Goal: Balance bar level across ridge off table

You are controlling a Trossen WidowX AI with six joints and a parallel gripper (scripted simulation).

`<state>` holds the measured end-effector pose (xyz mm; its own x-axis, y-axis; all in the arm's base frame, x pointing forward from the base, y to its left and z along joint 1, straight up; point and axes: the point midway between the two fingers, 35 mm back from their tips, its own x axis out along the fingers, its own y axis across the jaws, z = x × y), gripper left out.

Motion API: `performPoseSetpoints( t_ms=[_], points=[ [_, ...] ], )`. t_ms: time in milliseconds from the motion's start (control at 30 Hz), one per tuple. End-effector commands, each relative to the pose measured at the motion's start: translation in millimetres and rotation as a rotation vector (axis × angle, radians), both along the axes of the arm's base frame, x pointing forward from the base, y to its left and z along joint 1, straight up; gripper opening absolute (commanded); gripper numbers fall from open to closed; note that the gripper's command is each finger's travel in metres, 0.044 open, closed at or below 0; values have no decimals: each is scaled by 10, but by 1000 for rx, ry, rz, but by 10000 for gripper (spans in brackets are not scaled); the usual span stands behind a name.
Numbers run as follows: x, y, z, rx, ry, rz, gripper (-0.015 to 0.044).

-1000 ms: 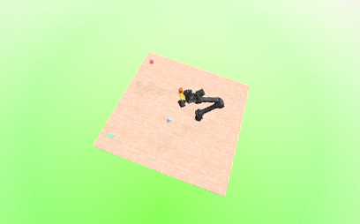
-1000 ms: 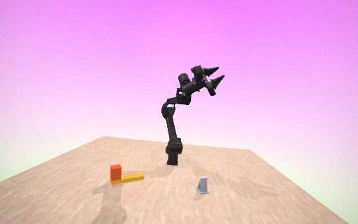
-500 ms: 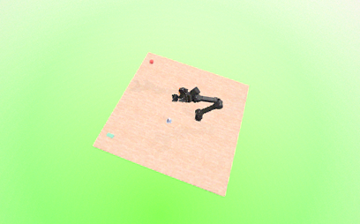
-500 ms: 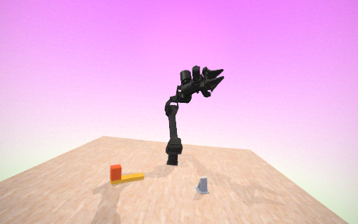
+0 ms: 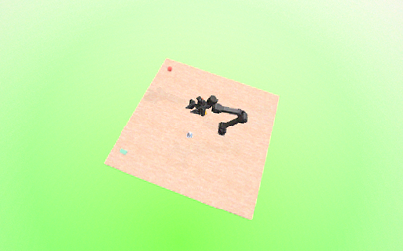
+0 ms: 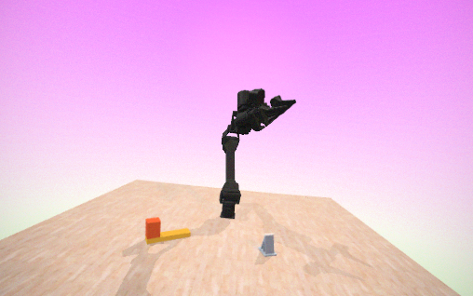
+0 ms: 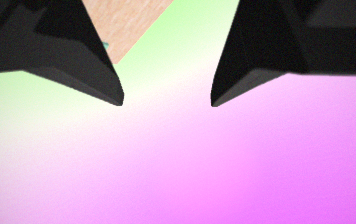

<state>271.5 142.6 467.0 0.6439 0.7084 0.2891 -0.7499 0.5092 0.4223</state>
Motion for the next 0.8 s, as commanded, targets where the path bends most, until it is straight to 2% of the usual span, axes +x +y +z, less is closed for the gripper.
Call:
performPoseSetpoints(
  t_ms=[0,767],
  points=[
    [159,-82,-83,-80,-17,-79,315],
    [851,-722,-732,-660,-56,-412,315]
  ],
)
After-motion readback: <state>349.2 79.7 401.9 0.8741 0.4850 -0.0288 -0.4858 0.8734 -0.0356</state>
